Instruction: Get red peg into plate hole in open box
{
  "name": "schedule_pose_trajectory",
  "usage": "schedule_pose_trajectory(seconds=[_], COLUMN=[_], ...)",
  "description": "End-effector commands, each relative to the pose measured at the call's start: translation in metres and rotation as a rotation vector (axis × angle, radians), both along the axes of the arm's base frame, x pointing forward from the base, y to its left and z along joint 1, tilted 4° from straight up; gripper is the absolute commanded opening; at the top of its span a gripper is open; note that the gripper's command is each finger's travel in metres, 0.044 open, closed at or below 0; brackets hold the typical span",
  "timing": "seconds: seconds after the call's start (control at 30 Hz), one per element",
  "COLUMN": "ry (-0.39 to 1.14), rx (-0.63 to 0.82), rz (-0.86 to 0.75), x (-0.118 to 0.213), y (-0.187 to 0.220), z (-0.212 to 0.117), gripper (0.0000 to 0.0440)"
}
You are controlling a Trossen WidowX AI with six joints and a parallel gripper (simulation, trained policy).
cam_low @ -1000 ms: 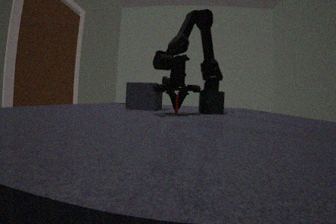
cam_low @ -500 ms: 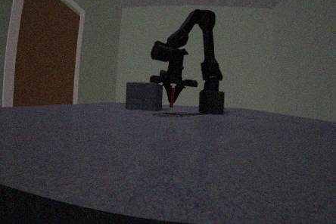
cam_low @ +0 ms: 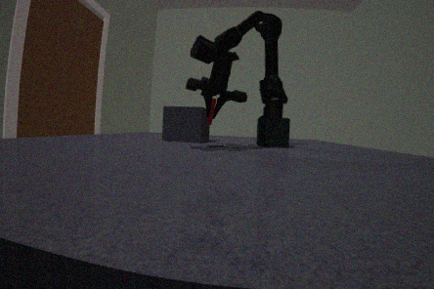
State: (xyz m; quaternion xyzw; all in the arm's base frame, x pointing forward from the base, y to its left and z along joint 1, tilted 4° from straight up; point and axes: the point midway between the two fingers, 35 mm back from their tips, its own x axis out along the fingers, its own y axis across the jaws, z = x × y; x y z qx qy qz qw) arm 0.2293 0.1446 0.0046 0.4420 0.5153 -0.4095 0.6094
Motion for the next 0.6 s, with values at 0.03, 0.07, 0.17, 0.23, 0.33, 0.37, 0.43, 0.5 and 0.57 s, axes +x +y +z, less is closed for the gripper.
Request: schedule_pose_trajectory(seconds=[0.03,0.07,0.17,0.23,0.33,0.37,0.43,0.5,0.57], ry=[-0.049,-0.058,-0.086,-0.103,-0.127,-0.133,-0.142,-0.147,-0.151], rx=[0.019,0.022,0.027,0.028,0.027,0.025,0.022,0.017,0.010], rz=[0.004,0.005,0.007,0.009,0.007,0.006,0.004,0.003,0.002], x=[0.015,0.018,0.028,0.034,0.044,0.047,0.052,0.057,0.061], y=[0.001,0.001,0.000,-0.002,-0.007,-0.009,-0.014,-0.018,-0.024], z=[0.018,0.022,0.033,0.041,0.051,0.054,0.061,0.068,0.074], gripper=[0.0000,0.0000,0.0000,0.0000,0.0000,0.0000,0.0000,0.0000,0.0000])
